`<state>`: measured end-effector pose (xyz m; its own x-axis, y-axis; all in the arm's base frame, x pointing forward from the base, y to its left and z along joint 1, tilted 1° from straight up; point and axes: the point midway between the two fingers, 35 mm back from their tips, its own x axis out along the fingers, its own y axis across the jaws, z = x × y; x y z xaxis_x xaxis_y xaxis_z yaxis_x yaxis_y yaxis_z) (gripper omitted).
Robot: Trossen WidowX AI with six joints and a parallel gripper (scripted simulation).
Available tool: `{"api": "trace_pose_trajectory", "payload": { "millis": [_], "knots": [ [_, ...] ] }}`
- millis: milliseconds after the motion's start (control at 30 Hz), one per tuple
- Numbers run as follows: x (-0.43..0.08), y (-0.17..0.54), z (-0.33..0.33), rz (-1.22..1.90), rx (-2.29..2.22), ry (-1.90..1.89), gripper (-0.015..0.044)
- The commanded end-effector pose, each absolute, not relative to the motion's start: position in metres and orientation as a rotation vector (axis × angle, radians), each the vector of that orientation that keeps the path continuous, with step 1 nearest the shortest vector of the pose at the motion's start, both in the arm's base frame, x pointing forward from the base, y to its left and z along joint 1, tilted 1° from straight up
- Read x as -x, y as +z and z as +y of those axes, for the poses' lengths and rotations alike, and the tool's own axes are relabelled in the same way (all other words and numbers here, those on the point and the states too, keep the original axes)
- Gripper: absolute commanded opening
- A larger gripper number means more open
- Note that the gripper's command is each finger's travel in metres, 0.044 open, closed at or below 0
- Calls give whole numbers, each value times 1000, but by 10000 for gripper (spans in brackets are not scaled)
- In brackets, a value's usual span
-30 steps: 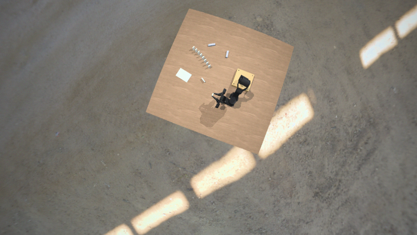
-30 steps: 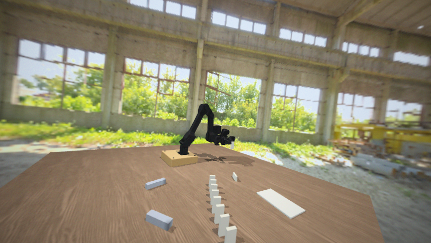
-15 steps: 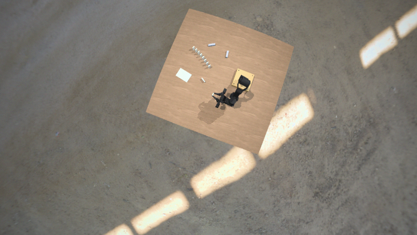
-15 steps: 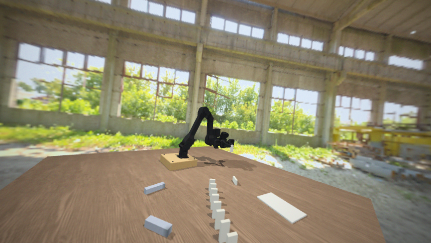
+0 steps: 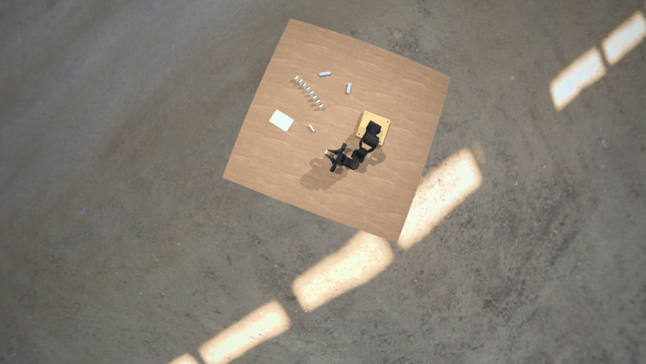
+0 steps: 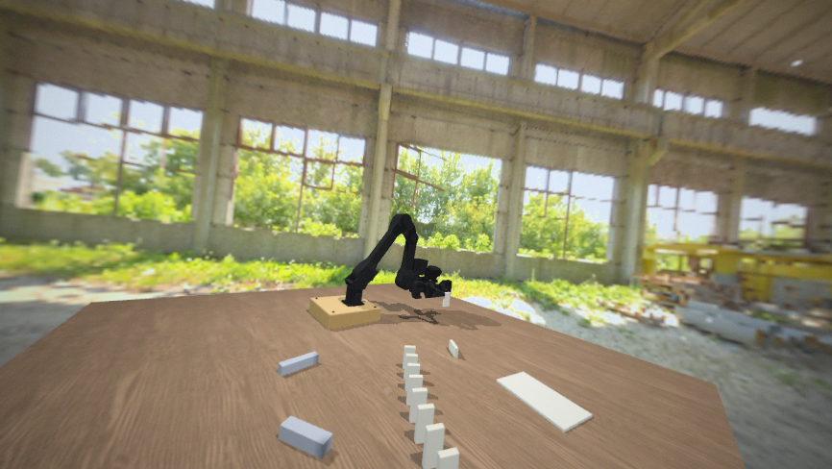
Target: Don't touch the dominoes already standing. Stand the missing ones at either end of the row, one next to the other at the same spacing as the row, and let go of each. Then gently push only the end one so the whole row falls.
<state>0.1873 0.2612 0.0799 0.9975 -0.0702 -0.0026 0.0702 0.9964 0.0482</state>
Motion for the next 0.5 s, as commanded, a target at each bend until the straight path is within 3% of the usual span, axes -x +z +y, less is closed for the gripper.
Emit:
{"api": "trace_pose_trajectory", "payload": {
  "millis": [0,467],
  "knots": [
    [-189,65,263,4,-64,-70,107],
    [-191,15,258,18,-64,-73,107]
  ]
}}
